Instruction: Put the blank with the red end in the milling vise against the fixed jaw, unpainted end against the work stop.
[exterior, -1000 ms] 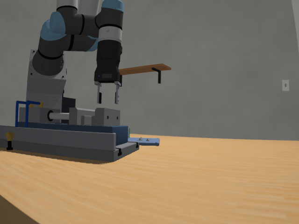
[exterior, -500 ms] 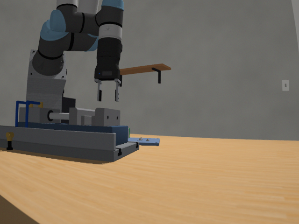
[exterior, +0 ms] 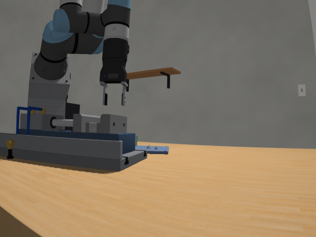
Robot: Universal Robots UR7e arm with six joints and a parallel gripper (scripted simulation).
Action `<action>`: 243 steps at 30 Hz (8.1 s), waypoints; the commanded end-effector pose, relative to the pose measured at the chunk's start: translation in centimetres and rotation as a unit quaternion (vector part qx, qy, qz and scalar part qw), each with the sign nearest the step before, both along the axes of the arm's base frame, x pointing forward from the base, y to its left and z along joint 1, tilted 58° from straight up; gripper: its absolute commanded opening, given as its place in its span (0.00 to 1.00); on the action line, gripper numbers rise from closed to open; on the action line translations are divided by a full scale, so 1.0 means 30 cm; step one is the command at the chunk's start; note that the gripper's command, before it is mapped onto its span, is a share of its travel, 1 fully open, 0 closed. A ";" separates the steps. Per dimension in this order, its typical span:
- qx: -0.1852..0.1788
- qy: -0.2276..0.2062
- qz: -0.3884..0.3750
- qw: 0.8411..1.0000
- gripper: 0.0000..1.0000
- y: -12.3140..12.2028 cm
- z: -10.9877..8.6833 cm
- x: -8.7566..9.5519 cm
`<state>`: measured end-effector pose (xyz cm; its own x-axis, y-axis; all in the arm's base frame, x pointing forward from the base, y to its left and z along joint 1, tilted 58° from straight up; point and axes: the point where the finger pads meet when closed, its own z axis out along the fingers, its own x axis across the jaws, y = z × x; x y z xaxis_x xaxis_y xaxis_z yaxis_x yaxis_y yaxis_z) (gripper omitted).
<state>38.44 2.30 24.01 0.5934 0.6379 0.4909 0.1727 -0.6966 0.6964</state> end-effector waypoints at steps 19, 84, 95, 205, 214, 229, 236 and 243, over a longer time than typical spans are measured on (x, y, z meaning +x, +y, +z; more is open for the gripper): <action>0.000 0.000 0.000 1.000 1.00 -0.004 0.015 -0.008; 0.000 0.000 0.000 1.000 1.00 -0.025 0.042 -0.009; 0.000 0.000 0.000 1.000 1.00 -0.025 0.042 -0.009; 0.000 0.000 0.000 1.000 1.00 0.357 0.115 -0.519; 0.000 0.000 0.000 1.000 1.00 0.346 0.114 -0.503; 0.000 0.000 0.000 1.000 1.00 0.340 0.113 -0.495; 0.000 0.000 0.000 1.000 1.00 0.340 0.113 -0.495; -0.072 0.030 0.048 0.996 1.00 0.334 0.112 -0.485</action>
<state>23.65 12.47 27.38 0.5882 0.6623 0.4642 0.1930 -0.6723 0.7146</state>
